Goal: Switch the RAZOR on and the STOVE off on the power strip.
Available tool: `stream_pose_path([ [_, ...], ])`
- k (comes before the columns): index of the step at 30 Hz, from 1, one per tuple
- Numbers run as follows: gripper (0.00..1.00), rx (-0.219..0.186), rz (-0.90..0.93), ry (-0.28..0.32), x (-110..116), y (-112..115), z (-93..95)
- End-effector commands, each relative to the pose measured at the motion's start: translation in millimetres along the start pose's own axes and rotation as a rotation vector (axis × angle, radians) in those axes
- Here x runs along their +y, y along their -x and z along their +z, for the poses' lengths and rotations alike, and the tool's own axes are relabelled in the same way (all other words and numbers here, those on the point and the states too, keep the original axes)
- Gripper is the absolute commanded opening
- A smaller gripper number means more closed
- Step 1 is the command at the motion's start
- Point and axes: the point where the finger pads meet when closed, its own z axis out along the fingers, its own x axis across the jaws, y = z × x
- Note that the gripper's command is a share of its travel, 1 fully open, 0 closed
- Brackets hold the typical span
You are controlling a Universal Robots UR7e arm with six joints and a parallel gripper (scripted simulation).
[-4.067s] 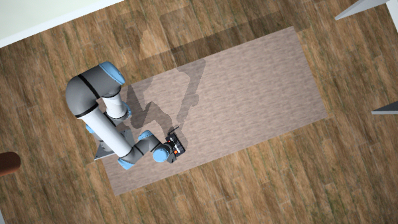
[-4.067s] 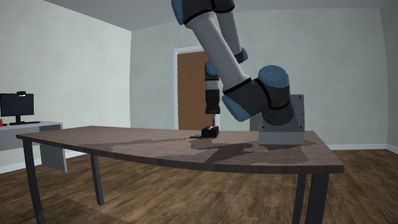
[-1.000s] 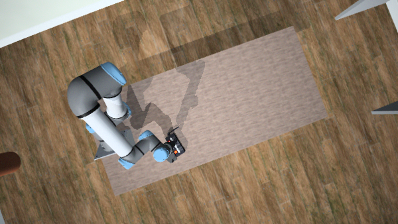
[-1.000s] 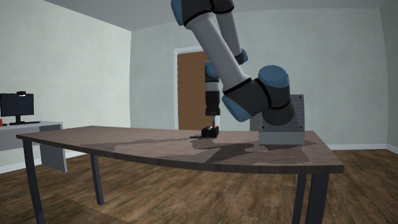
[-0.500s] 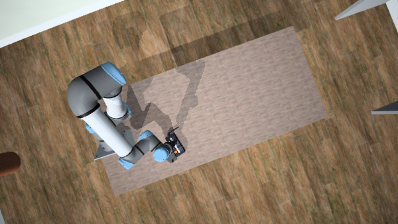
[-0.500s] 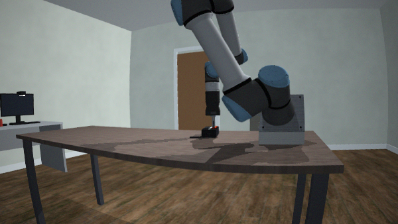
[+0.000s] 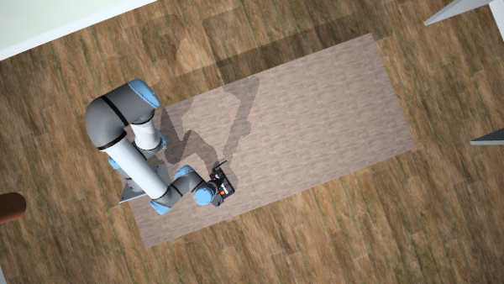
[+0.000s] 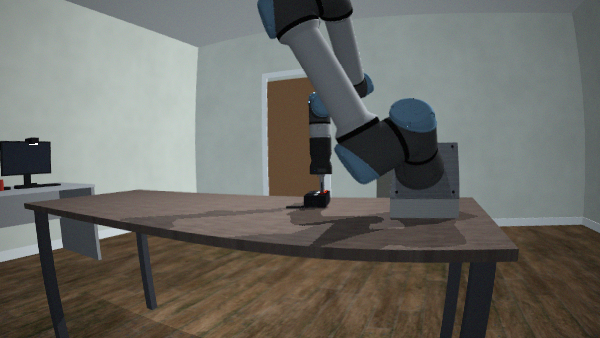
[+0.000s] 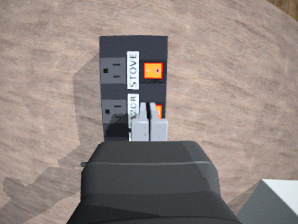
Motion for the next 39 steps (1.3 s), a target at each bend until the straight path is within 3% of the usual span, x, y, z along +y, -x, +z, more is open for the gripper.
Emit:
stream_pose_path([
  [1, 0.0, 0.0, 0.0, 0.002, 0.5, -0.2, 1.2],
  [14, 0.0, 0.0, 0.0, 0.002, 0.4, -0.2, -6.9],
  [26, 0.0, 0.0, 0.0, 0.002, 0.4, -0.2, -36.6],
  [39, 0.0, 0.0, 0.0, 0.002, 0.4, -0.2, -38.0],
])
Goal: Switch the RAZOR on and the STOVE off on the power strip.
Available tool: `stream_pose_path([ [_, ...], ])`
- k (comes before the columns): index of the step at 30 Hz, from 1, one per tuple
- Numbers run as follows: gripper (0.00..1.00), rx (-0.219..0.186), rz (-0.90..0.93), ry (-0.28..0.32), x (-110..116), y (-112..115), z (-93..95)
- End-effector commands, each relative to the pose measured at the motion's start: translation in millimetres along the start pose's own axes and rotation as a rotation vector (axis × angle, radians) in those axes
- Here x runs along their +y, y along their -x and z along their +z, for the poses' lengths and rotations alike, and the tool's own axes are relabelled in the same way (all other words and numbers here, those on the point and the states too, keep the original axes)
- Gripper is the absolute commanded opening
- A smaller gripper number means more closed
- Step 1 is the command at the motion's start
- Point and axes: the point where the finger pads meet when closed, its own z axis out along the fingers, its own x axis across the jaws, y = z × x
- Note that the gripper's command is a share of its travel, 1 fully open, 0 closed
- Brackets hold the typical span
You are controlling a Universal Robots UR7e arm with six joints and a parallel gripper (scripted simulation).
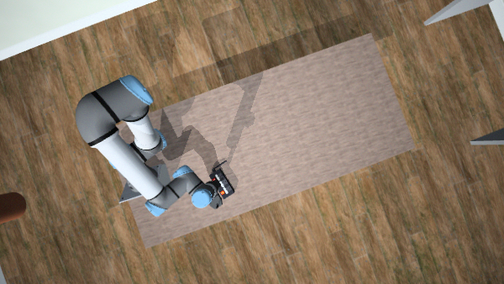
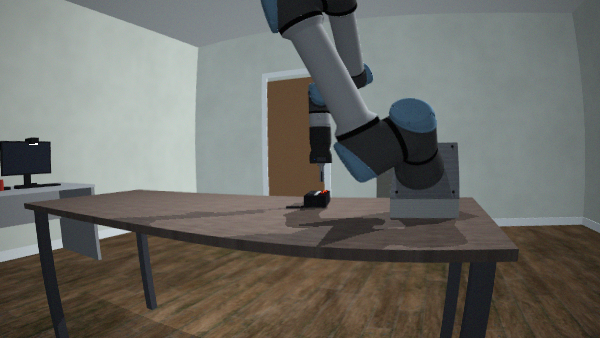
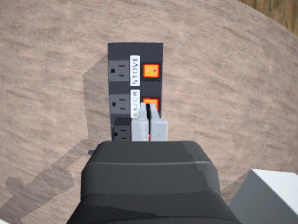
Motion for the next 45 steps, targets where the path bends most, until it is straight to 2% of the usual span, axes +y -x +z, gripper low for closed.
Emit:
stream_pose_path([
  [1, 0.0, -0.001, 0.0, -0.001, -0.4, 0.1, -0.5],
  [11, 0.0, -0.001, 0.0, -0.001, -0.9, 0.0, -0.6],
  [18, 0.0, -0.001, 0.0, 0.0, -44.5, -13.4, -12.8],
  [45, 0.0, -0.001, 0.0, 0.0, -45.0, -13.6, -12.9],
])
